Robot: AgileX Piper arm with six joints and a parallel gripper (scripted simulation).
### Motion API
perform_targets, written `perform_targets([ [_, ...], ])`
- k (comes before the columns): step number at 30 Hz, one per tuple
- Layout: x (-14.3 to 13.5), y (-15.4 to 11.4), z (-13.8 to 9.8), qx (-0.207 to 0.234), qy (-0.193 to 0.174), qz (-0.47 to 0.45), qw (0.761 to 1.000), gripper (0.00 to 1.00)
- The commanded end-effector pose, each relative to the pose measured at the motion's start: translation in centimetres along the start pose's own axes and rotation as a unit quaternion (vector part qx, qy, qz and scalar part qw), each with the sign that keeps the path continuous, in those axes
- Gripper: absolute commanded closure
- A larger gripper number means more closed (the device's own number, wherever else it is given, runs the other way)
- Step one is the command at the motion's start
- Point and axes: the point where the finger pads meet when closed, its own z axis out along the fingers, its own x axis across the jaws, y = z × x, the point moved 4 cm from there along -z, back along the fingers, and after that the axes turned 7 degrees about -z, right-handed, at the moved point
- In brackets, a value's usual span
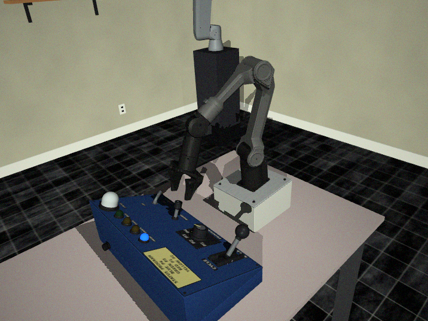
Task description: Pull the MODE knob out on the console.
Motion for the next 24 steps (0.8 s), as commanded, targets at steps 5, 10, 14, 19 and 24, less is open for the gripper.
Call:
perform_targets([
  [5, 0.0, 0.0, -3.4, -0.002, -0.001, 0.000, 1.000, 0.06],
  [10, 0.0, 0.0, -6.6, -0.002, -0.001, 0.000, 1.000, 0.06],
  [14, 0.0, 0.0, -8.0, -0.002, -0.001, 0.000, 1.000, 0.06],
  [19, 0.0, 0.0, -8.2, -0.002, -0.001, 0.000, 1.000, 0.00],
  [24, 0.0, 0.0, -8.2, -0.002, -0.001, 0.000, 1.000, 0.00],
])
